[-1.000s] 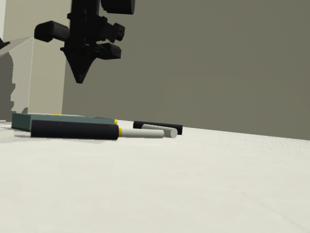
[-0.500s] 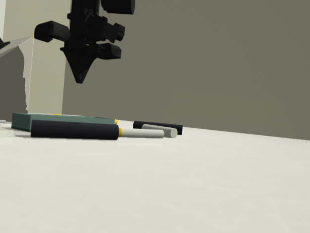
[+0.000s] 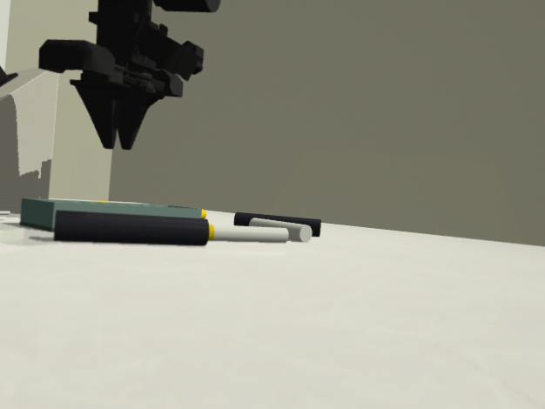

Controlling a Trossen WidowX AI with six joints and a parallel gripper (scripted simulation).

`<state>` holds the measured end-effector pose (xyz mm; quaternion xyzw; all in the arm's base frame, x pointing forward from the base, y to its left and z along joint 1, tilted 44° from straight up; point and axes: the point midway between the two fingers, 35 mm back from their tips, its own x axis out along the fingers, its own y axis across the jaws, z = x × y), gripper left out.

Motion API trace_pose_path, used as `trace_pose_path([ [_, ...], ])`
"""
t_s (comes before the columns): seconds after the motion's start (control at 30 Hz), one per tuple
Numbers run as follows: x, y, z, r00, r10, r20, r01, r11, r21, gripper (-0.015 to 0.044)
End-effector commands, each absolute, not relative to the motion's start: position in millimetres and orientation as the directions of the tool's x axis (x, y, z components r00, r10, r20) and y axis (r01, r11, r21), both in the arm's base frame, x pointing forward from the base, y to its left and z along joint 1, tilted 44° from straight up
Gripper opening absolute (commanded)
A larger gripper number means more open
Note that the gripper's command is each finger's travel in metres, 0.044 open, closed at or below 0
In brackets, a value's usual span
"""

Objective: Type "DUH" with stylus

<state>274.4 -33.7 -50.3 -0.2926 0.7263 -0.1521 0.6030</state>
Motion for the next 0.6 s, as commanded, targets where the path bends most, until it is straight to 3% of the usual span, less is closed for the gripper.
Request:
trace_pose_path([
  [0.0, 264.8, -66.5, -31.2, -0.160, -0.511, -0.845, -0.550, 0.757, -0.354, 0.0150],
  [0.27, 245.7, -112.4, -2.4, -0.174, -0.370, -0.913, -0.873, 0.487, -0.031, 0.0150],
  [0.57, 226.8, -144.1, 20.7, -0.140, -0.282, -0.949, -0.978, 0.186, 0.089, 0.0150],
])
